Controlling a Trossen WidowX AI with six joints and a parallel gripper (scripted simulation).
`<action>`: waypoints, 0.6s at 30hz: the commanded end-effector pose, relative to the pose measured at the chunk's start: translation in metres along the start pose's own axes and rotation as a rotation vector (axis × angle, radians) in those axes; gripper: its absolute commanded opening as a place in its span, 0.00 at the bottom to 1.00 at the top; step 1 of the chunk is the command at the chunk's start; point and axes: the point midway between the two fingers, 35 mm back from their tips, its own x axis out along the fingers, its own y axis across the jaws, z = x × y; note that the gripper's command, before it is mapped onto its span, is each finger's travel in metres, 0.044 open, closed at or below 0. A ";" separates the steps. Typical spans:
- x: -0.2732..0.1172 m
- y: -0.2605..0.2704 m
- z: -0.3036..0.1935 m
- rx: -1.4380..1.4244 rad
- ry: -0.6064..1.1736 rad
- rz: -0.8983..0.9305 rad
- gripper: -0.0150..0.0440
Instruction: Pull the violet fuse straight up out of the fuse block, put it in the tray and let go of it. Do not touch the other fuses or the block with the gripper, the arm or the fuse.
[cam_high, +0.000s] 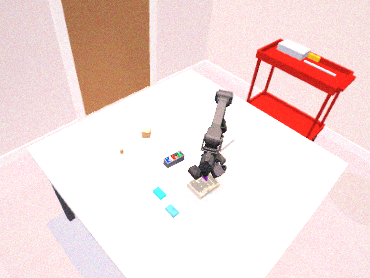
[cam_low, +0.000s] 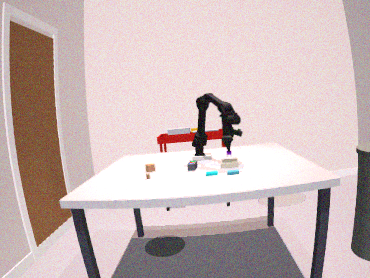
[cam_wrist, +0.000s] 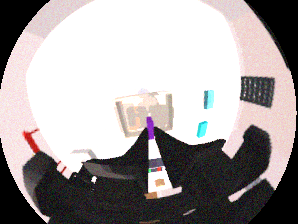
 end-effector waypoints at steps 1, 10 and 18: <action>0.009 0.001 -0.001 0.004 0.009 0.003 0.25; 0.024 0.001 -0.002 0.004 0.009 0.003 0.25; 0.024 0.001 -0.001 0.000 0.003 0.003 0.34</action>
